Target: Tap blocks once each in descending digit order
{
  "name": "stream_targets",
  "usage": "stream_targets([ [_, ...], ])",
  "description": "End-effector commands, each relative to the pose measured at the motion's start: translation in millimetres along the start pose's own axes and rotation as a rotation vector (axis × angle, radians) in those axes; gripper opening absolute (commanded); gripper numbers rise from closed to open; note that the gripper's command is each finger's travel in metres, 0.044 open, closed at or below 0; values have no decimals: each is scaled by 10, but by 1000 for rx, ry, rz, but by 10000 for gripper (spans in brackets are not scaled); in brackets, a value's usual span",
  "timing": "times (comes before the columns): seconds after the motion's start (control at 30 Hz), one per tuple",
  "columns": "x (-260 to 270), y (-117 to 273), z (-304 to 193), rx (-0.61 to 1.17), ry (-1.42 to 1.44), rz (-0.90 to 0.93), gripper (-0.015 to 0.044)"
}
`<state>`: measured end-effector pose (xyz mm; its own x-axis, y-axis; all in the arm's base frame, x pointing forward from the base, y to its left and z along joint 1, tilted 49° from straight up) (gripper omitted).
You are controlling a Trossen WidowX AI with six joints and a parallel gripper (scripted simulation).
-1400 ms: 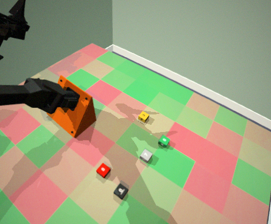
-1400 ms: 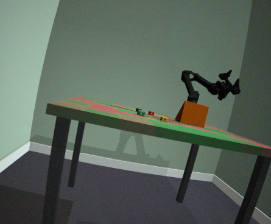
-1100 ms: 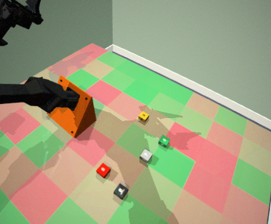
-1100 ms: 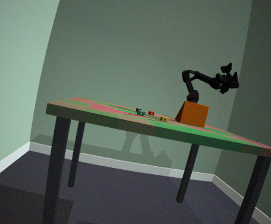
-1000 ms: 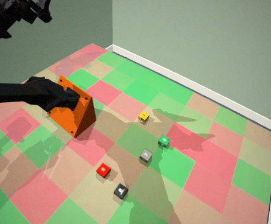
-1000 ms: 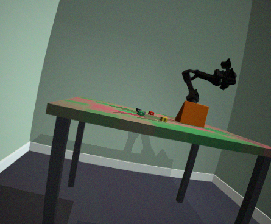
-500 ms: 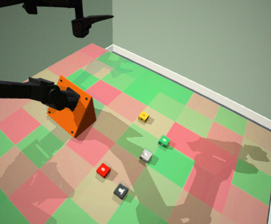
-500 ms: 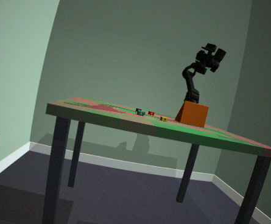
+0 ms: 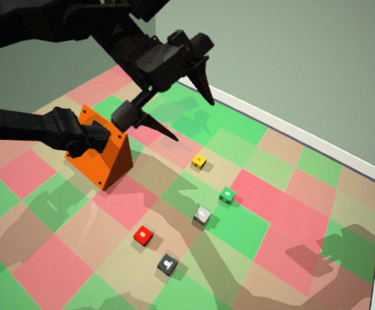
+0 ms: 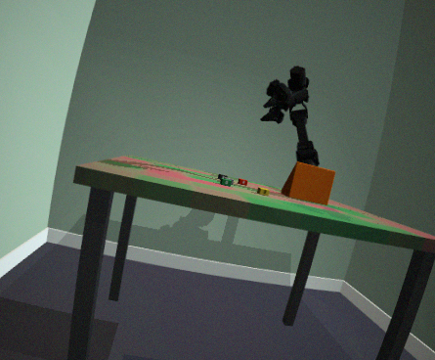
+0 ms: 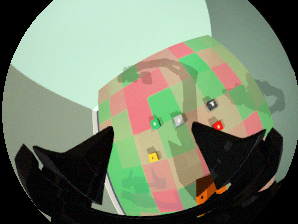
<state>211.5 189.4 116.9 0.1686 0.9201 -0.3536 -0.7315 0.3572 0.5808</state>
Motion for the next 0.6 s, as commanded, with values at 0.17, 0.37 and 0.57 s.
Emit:
stream_targets([
  [0.17,-951,-653,99,392,266,-293,400],
  [0.37,-1651,-842,12,730,391,-367,400],
  [0.57,-1730,-851,-4,771,402,-368,400],
])
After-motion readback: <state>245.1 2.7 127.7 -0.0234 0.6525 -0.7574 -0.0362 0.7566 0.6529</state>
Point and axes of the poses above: the point midway between the two fingers, 35 mm back from their tips, its own y axis back along the fingers, its own x axis across the jaws, z = x × y, the point moved 2 cm from there along y, back along the fingers
